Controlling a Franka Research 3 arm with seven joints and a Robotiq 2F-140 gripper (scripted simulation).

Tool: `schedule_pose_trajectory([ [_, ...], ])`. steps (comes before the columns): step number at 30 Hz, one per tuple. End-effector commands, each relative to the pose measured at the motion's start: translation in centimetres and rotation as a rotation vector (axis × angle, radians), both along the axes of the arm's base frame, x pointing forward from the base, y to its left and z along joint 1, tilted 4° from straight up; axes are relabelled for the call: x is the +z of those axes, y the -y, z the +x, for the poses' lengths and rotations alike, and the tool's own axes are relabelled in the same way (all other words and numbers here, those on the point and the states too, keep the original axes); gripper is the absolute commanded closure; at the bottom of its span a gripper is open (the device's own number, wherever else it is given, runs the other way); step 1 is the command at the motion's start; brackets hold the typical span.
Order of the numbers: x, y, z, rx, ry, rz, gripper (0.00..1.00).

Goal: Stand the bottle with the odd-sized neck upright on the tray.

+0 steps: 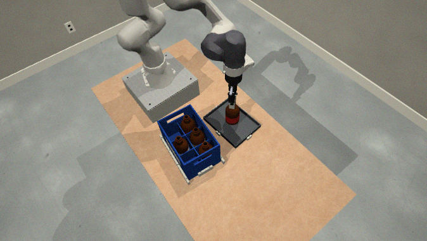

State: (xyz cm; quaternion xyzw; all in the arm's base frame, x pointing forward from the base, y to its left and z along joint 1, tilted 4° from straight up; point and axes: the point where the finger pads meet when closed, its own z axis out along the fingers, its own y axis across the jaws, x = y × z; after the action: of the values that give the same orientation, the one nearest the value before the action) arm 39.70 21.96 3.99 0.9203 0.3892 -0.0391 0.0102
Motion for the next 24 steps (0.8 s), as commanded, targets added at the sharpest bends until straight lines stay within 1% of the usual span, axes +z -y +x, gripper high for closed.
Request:
schedule_pose_trajectory([
  [1,0.08,-0.07,0.18,-0.002,0.006,0.001,0.9],
  [24,-0.01,0.16,0.2,-0.002,0.006,0.001,0.9],
])
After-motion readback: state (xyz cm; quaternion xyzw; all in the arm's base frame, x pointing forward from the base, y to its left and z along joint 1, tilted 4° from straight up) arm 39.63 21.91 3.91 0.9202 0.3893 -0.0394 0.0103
